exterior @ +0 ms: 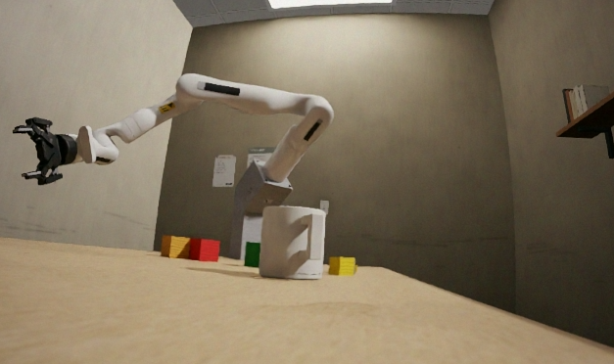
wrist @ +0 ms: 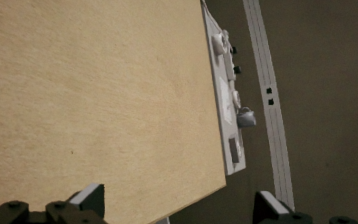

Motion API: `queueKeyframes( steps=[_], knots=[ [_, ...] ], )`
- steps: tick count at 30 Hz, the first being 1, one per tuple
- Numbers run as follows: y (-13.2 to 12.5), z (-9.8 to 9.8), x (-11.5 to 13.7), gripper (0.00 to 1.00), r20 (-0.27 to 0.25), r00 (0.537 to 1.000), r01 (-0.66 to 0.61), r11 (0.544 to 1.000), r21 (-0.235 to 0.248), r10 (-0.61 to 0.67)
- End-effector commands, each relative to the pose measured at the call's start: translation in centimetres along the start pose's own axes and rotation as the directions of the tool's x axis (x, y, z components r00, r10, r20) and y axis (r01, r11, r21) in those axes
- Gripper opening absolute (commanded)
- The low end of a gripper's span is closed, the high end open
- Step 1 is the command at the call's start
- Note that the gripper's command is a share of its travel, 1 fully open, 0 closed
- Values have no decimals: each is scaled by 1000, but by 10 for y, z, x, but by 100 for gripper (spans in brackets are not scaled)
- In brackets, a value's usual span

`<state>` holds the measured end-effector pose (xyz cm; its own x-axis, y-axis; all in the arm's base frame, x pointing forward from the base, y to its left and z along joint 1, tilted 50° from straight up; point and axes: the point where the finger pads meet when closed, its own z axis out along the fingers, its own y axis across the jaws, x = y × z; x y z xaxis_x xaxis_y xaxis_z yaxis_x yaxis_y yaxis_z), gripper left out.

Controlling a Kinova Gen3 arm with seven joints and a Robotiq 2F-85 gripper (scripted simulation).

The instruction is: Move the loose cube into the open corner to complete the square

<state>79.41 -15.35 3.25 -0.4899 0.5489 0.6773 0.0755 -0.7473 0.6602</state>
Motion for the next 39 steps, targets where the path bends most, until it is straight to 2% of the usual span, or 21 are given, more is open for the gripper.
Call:
queueKeyframes(
  steps=[1,19,25,29,32,34,39],
  knots=[
    [2,0,0,100,0,1000,2,1000,-2,-2],
    [2,0,0,100,0,1000,2,1000,-2,-2],
    [1,9,9,100,-7,1000,9,1000,15,-8],
    [-2,26,28,100,-23,999,23,998,51,-22],
    [-6,45,52,100,-42,998,43,995,94,-40],
    [-6,45,52,100,-42,998,43,995,94,-40],
    [-21,82,111,100,-93,992,103,975,197,-86]
  ],
)
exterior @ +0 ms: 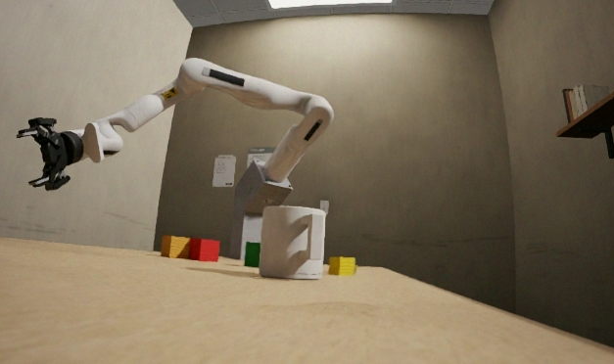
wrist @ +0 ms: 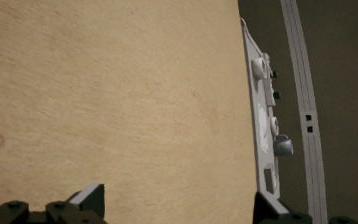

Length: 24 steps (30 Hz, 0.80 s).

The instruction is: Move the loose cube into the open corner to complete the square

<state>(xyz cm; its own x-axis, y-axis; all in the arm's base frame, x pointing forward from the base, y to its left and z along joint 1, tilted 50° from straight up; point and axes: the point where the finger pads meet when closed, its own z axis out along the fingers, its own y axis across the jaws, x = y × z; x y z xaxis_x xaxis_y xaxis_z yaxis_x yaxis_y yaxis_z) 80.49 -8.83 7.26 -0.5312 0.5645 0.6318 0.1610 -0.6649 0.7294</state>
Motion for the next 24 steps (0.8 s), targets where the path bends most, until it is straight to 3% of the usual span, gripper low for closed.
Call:
queueKeyframes(
  steps=[1,3,8,10,12,13,14,16,19,24],
  knots=[
    [4,40,59,100,-55,997,66,993,99,-61],
    [-4,47,77,100,-82,992,103,983,154,-91],
    [-13,68,125,100,-113,986,148,966,213,-126],
    [-25,71,146,100,-148,975,200,941,274,-164],
    [-25,71,146,100,-148,975,200,941,274,-164],
    [-31,79,176,100,-168,968,229,925,304,-184],
    [-38,78,186,100,-188,961,259,906,334,-205],
    [-38,83,200,100,-188,961,259,906,334,-205],
    [-53,81,227,100,-232,941,322,862,391,-246],
    [-70,78,275,100,-280,916,389,808,442,-287]
  ],
)
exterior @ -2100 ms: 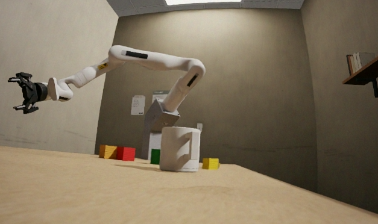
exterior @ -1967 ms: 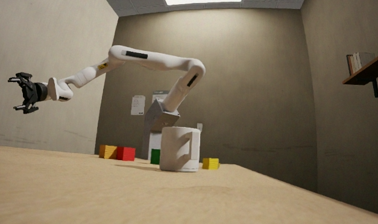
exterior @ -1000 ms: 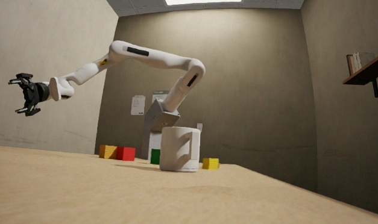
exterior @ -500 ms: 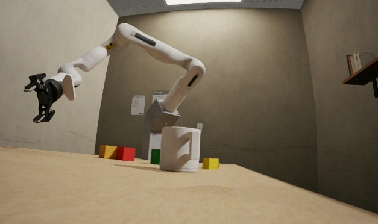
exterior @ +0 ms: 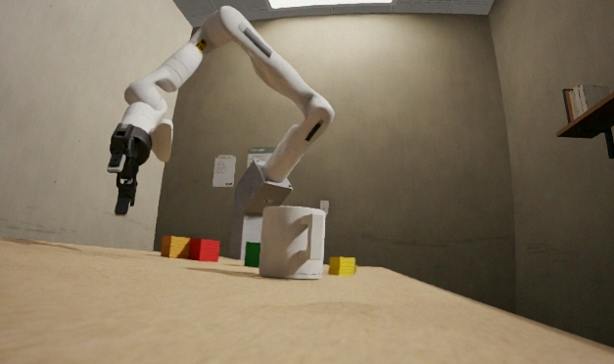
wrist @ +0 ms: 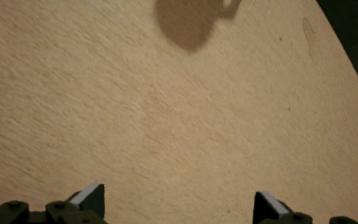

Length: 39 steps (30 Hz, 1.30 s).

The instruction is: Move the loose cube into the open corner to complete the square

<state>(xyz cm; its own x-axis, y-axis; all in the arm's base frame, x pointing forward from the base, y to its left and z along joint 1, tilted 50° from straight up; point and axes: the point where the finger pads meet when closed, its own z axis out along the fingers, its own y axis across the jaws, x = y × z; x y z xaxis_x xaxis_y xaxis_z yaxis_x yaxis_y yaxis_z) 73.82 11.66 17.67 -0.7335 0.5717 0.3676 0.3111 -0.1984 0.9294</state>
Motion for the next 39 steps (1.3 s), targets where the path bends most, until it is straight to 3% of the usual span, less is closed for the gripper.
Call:
queueKeyframes(
  steps=[1,2,3,5,7,12,13,16,18,22,26,27,33,39],
  knots=[
    [15,12,66,100,-31,994,111,989,102,-108],
    [17,13,72,100,-31,994,111,989,102,-108],
    [12,13,88,100,-46,989,145,980,139,-139],
    [12,13,88,100,-46,989,145,980,139,-139],
    [1,11,123,100,-78,976,213,954,210,-201],
    [-12,6,153,100,-111,959,281,920,274,-260],
    [-19,2,167,100,-128,949,313,900,304,-287],
    [-26,-3,180,100,-145,938,345,878,332,-313],
    [-39,-13,202,100,-179,915,403,832,381,-361],
    [-46,-19,212,100,-195,903,430,808,402,-383],
    [-68,-42,241,100,-253,856,516,716,469,-451],
    [-68,-42,241,100,-253,856,516,716,469,-451],
    [-89,-69,264,100,-310,804,590,617,521,-507],
    [-95,-77,270,100,-326,789,609,587,534,-521]
  ],
)
